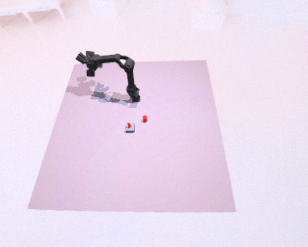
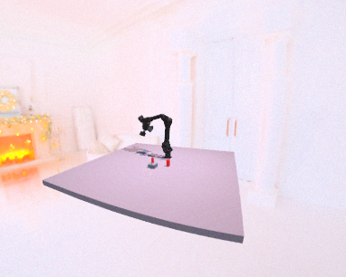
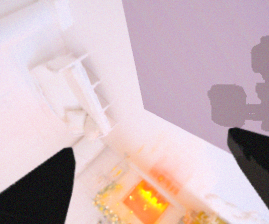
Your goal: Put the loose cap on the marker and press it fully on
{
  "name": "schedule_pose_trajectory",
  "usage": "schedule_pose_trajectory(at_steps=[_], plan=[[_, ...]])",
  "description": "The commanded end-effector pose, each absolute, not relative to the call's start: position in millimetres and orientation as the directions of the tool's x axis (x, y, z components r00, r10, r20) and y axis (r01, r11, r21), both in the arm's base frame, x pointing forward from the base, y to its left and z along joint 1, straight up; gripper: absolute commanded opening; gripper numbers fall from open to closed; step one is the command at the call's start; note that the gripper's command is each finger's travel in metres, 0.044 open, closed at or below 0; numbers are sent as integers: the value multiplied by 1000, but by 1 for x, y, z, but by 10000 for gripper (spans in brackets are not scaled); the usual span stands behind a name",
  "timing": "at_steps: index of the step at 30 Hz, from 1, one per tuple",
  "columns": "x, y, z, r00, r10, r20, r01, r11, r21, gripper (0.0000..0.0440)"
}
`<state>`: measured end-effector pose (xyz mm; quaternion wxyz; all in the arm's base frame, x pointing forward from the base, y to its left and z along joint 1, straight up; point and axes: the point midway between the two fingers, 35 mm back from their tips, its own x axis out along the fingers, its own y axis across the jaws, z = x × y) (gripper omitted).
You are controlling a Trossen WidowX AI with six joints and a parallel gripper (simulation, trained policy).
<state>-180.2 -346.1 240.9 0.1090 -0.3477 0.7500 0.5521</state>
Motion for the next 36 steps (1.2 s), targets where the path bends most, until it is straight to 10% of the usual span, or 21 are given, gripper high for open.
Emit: schedule_pose_trajectory(at_steps=[1,9,36], plan=[[-178,-348,240,-730,-406,-549,-646,148,749,374],[-154,-359,231,-686,-448,-573,-683,127,719,188],[-83,-383,213,-550,-545,-633,-776,54,628,234]])
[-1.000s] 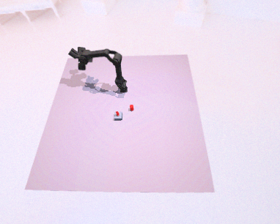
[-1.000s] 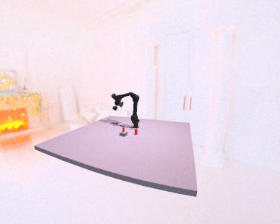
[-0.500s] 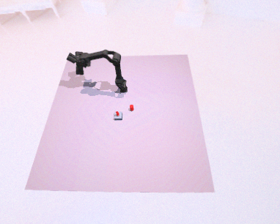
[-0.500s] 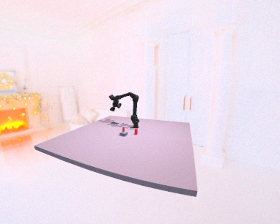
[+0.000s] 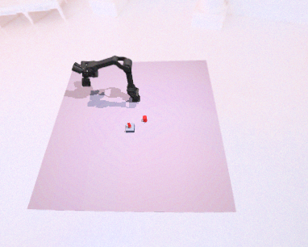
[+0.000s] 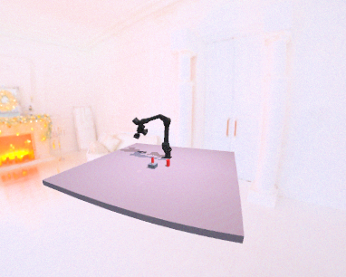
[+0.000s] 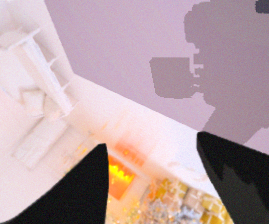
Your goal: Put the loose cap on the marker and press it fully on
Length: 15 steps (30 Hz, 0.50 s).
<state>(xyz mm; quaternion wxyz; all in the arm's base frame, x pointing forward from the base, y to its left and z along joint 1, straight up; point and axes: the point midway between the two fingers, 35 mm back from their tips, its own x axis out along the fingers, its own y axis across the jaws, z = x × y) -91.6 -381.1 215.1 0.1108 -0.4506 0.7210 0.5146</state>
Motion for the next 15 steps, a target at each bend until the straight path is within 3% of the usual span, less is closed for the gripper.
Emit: schedule_pose_trajectory(at_steps=[1,15], plan=[[-81,-384,212,-545,-548,-635,-780,52,624,236],[-42,-393,207,-467,-591,-658,-824,20,566,256]])
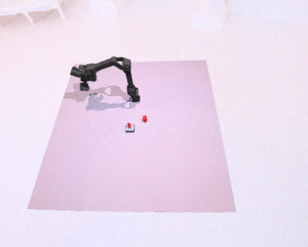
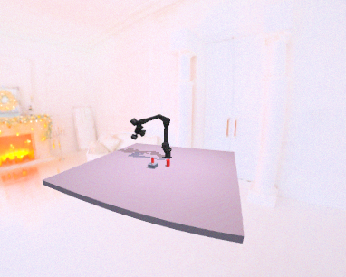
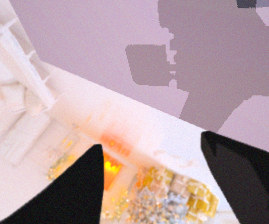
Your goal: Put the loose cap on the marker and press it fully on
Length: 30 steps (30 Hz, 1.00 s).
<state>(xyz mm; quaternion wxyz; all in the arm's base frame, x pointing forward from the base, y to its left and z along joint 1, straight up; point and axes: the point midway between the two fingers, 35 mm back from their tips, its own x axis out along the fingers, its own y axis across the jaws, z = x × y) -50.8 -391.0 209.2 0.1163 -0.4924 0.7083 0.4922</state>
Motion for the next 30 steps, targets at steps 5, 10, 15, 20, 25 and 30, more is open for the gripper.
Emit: schedule_pose_trajectory(at_steps=[5,10,15,20,25,30], plan=[[-27,-395,206,-437,-605,-666,-840,8,543,263],[-11,-397,204,-406,-618,-673,-855,-4,519,269],[5,-399,203,-373,-630,-681,-870,-17,493,275],[21,-400,202,-340,-642,-688,-884,-30,466,280],[38,-400,201,-306,-651,-695,-898,-45,437,285],[55,-400,200,-270,-659,-701,-911,-60,408,289]])
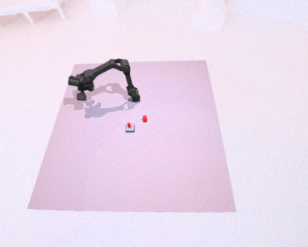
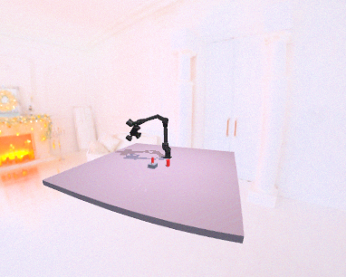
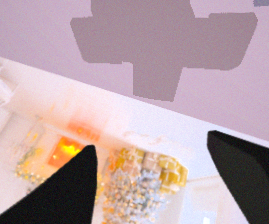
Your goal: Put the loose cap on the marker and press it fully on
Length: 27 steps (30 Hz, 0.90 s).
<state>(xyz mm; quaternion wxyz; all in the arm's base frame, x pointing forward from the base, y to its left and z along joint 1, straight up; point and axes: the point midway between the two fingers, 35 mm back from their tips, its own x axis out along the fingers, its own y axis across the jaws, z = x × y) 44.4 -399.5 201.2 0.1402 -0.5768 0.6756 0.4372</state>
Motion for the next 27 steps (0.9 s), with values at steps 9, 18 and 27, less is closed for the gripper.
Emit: schedule_pose_trajectory(at_steps=[9,18,27], plan=[[88,-397,198,-205,-669,-714,-931,-91,353,296],[120,-391,196,-141,-672,-727,-926,-171,338,299],[153,-382,194,-78,-668,-740,-910,-256,327,301]])
